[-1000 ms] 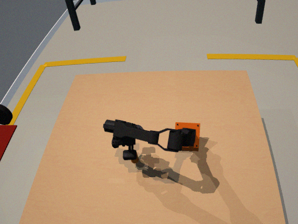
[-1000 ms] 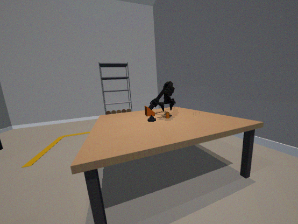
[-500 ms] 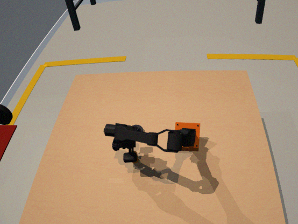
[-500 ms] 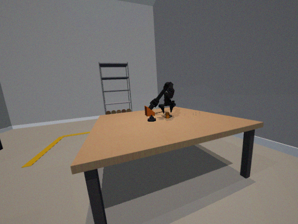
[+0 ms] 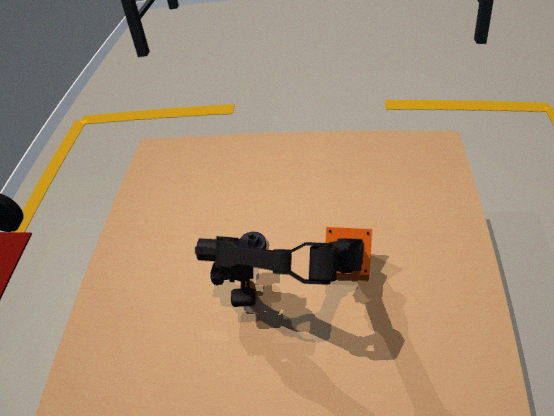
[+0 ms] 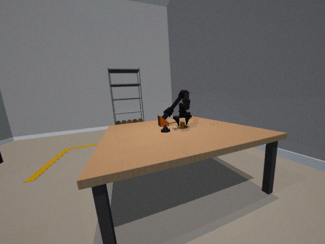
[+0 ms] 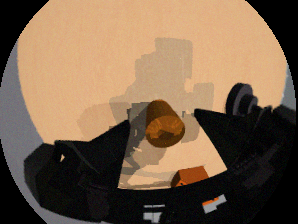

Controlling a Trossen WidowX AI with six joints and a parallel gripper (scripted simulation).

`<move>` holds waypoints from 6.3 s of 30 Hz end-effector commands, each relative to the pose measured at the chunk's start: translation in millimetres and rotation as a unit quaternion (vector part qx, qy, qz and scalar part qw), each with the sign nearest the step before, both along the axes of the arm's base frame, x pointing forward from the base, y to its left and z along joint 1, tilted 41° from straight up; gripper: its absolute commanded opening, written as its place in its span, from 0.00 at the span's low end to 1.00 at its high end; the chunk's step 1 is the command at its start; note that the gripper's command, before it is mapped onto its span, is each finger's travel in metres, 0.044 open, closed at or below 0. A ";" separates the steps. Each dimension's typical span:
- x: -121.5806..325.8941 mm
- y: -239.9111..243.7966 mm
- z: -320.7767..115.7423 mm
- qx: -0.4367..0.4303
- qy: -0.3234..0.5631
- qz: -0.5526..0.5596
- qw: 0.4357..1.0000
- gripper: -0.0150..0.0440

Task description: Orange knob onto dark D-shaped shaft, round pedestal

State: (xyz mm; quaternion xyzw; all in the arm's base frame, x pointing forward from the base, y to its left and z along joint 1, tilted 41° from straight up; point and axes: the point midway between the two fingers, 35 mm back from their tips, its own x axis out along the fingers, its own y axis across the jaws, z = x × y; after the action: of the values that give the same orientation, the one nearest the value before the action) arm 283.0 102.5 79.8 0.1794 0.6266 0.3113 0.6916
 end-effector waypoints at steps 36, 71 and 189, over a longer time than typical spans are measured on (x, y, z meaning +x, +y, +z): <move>4.2 -6.1 8.7 0.000 0.006 -0.001 1.000 0.25; 13.3 -90.5 66.9 -0.002 0.008 -0.003 1.000 0.25; 30.0 -168.7 -93.5 -0.004 -0.065 0.081 0.995 0.25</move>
State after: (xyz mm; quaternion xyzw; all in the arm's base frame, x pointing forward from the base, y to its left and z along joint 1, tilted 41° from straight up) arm 312.3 -66.5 -12.7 0.1077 0.5974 0.3704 0.7030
